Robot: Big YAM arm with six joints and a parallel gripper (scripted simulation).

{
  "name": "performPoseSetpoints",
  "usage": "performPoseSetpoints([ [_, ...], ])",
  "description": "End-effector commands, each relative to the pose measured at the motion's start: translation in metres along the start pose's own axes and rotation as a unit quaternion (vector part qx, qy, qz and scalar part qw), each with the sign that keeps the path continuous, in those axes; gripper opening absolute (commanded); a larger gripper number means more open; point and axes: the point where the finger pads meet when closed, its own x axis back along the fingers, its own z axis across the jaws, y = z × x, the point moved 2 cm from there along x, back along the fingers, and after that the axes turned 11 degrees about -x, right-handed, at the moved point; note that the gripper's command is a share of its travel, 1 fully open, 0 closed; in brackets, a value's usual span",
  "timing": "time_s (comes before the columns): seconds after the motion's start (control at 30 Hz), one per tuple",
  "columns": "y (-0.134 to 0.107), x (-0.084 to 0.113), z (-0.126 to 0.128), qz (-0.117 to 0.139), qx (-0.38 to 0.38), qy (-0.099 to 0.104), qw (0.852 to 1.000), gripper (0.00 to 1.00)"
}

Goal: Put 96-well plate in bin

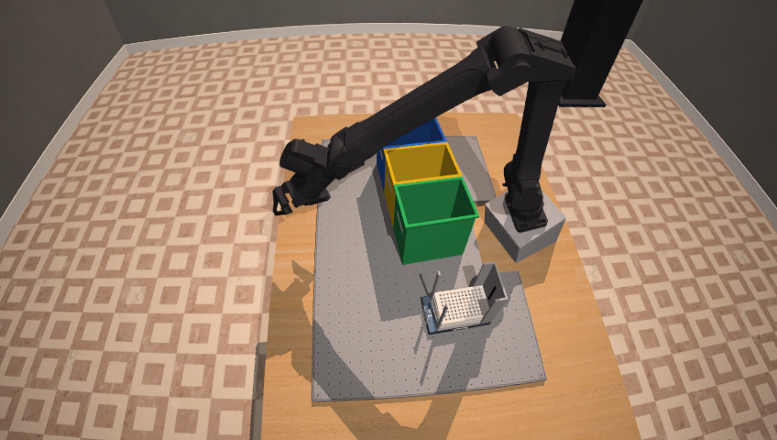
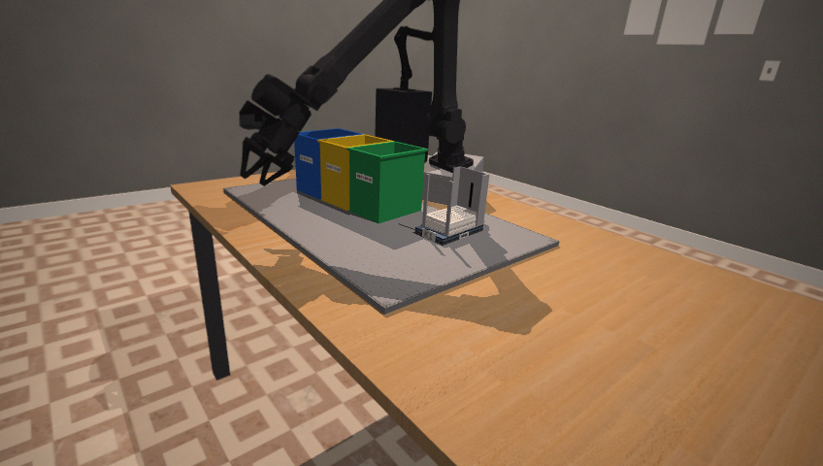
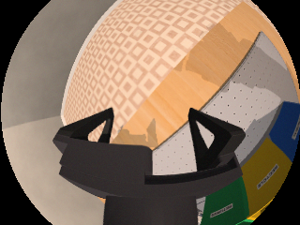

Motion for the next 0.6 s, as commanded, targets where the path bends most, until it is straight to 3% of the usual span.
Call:
performPoseSetpoints([
  [0.0, -0.014, 0.021, 0.017, -0.001, 0.002, 0.013, 1.000, 1.00],
  [0.13, -0.023, 0.024, 0.018, -0.001, 0.002, 0.013, 1.000, 1.00],
  [0.17, -0.015, 0.032, 0.049, 0.002, 0.024, 0.034, 0.999, 1.00],
  [0.23, -0.019, 0.036, 0.049, 0.021, 0.041, 0.023, 0.999, 1.00],
  [0.3, -0.032, 0.040, 0.051, 0.021, 0.043, 0.023, 0.999, 1.00],
  [0.33, -0.049, 0.036, 0.022, 0.033, 0.043, -0.001, 0.999, 1.00],
  [0.5, -0.070, 0.044, 0.023, 0.033, 0.032, -0.003, 0.999, 1.00],
  [0.57, -0.067, 0.055, 0.054, 0.047, 0.065, 0.014, 0.997, 1.00],
])
